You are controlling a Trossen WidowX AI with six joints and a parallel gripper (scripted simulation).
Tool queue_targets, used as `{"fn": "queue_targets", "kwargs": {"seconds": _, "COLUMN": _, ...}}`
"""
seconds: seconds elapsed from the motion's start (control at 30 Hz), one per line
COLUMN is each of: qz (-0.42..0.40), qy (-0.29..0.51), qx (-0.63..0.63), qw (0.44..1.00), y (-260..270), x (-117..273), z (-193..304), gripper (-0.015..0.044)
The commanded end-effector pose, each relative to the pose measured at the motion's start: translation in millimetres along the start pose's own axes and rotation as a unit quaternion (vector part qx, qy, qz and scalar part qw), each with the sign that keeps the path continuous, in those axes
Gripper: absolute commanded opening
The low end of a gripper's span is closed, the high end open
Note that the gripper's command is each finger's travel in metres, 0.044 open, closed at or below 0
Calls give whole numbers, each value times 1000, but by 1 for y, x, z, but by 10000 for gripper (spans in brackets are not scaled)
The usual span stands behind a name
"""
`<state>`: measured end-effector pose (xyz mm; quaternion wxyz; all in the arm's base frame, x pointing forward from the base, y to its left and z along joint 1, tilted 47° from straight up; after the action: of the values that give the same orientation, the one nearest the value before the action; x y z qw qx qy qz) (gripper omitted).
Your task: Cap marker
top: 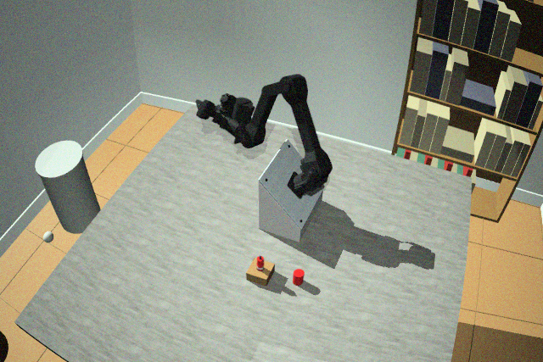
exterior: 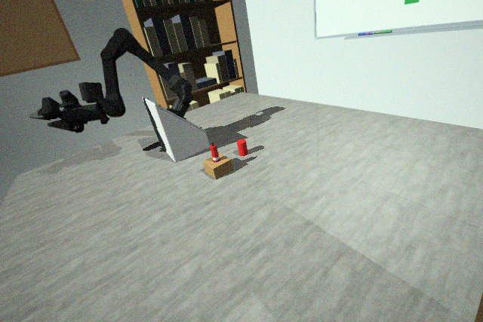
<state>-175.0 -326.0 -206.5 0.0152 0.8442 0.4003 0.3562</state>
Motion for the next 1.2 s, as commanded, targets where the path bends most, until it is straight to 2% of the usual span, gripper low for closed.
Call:
{"fn": "queue_targets", "kwargs": {"seconds": 0.0, "qz": -3, "qy": 3, "qx": 1, "qw": 1000, "y": 3, "x": 0, "z": 1, "gripper": 374}}
{"fn": "queue_targets", "kwargs": {"seconds": 0.17, "qz": -69, "qy": 87, "qx": 18, "qw": 994, "y": 69, "x": 2, "z": 23, "gripper": 257}}
{"fn": "queue_targets", "kwargs": {"seconds": 0.4, "qz": -140, "qy": 222, "qx": 69, "qw": 963, "y": 160, "x": 39, "z": 67, "gripper": 257}}
{"fn": "queue_targets", "kwargs": {"seconds": 0.67, "qz": -185, "qy": 339, "qx": 120, "qw": 915, "y": 227, "x": 105, "z": 112, "gripper": 257}}
{"fn": "queue_targets", "kwargs": {"seconds": 0.97, "qz": -207, "qy": 463, "qx": 155, "qw": 848, "y": 275, "x": 203, "z": 156, "gripper": 257}}
{"fn": "queue_targets", "kwargs": {"seconds": 1.17, "qz": -194, "qy": 550, "qx": 199, "qw": 788, "y": 287, "x": 290, "z": 180, "gripper": 257}}
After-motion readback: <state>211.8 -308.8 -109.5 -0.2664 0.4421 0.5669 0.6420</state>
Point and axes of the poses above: the point midway between the two fingers, 35 mm back from their tips, its own x axis back along the fingers, its own y axis across the jaws, z = x × y, the point moved 1 cm from there along x, back along the fingers, and after that the axes turned 2 degrees about -x, right-handed, at the moved point
